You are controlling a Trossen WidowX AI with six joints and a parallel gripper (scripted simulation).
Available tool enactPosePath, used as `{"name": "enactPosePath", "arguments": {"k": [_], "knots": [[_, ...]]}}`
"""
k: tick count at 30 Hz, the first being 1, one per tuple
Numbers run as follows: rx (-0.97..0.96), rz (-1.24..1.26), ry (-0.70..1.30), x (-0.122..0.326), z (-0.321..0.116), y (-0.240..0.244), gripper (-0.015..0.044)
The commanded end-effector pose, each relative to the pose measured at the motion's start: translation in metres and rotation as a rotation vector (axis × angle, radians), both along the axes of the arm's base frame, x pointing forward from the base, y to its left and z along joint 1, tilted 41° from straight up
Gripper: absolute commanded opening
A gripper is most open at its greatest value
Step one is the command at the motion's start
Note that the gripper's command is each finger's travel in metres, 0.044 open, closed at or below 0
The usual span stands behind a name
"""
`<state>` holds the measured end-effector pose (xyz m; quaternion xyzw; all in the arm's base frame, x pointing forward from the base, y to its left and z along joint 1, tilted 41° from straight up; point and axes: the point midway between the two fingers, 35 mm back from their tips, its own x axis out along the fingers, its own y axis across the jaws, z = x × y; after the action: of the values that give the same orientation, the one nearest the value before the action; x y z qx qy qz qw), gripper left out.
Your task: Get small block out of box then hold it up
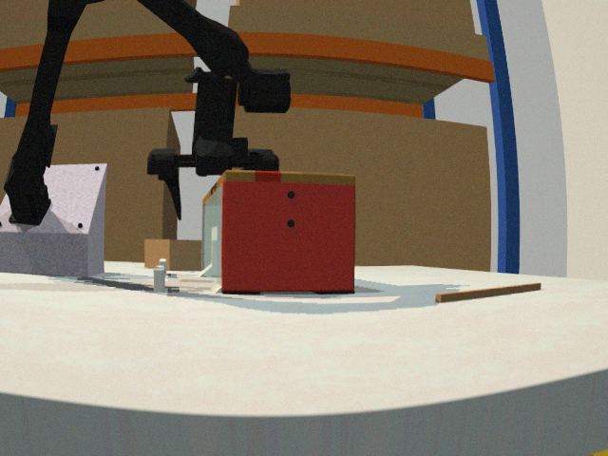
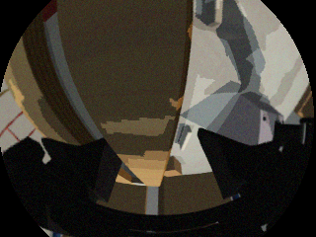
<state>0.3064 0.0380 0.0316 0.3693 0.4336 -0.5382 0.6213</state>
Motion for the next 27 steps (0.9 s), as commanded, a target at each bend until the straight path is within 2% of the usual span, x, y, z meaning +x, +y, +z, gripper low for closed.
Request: {"name": "enactPosePath", "arguments": {"k": [1, 27], "knots": [[0.001, 0.003, 0.005, 0.000, 0.000, -0.001, 0.0400], [0.002, 0.003, 0.006, -0.004, -0.015, 0.017, 0.0400]]}}
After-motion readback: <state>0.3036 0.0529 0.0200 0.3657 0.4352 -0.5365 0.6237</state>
